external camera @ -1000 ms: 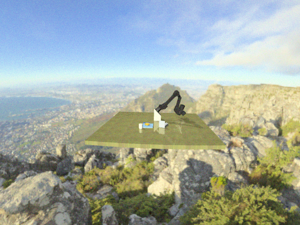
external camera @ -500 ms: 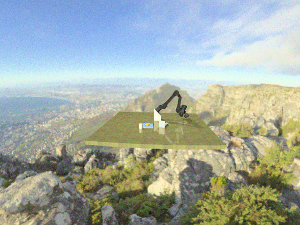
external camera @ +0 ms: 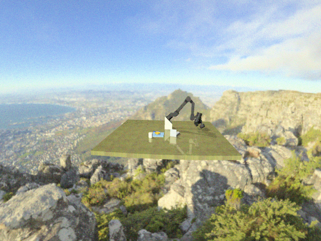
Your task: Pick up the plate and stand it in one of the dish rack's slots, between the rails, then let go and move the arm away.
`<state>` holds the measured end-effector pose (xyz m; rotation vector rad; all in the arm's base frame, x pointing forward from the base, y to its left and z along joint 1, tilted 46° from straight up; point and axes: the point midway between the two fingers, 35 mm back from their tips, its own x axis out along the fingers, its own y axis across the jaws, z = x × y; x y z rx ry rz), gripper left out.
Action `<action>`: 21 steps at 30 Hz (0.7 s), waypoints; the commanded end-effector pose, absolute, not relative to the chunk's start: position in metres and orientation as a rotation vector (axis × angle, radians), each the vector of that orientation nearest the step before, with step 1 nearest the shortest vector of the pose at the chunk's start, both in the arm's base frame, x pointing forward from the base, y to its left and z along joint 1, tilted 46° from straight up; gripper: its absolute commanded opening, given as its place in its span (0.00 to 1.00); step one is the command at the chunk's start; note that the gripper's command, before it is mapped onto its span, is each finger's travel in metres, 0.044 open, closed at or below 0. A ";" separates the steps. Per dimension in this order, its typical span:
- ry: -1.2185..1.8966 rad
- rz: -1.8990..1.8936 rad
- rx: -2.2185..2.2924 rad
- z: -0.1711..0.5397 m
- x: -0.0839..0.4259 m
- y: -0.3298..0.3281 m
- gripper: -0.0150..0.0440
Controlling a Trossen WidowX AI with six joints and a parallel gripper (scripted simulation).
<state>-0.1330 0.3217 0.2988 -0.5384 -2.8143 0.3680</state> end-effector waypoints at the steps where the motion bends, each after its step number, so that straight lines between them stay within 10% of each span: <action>1: -2.760 0.420 -0.629 0.304 -0.114 0.333 0.93; 21: -2.444 0.691 -0.928 0.321 -0.033 0.371 0.93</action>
